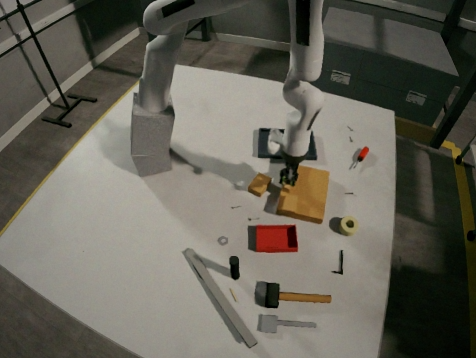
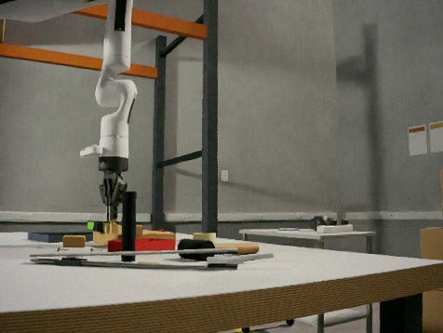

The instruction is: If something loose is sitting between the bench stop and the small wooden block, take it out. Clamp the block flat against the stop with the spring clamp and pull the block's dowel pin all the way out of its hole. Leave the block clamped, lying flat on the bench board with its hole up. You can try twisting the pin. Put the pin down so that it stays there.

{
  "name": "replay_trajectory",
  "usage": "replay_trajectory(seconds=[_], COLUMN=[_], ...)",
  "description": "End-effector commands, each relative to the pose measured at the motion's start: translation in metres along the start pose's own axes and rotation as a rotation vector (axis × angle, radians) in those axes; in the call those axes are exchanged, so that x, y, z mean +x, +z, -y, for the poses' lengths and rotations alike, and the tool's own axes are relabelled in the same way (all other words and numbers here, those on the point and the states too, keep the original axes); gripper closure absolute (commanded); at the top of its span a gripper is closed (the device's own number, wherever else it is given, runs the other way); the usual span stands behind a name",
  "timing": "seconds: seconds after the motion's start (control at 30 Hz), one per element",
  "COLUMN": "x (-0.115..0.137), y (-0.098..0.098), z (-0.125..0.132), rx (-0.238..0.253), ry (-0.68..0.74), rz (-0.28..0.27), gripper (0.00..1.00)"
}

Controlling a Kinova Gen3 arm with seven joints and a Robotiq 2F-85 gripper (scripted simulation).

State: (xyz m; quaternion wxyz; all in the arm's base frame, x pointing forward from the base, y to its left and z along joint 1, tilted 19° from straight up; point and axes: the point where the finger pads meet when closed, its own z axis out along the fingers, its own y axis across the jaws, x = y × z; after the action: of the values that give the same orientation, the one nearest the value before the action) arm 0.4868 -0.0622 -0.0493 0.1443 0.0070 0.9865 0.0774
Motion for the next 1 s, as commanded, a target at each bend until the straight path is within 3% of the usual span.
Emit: replay_trajectory(seconds=[0.0, 0.97], x=[-0.0008, -0.0008], y=[-0.0007, -0.0008], z=[0.0003, 0.0003], rx=[0.001, 0.001], ry=[-0.004, -0.037], rz=[0.002, 0.002], gripper=[0.9, 0.9])
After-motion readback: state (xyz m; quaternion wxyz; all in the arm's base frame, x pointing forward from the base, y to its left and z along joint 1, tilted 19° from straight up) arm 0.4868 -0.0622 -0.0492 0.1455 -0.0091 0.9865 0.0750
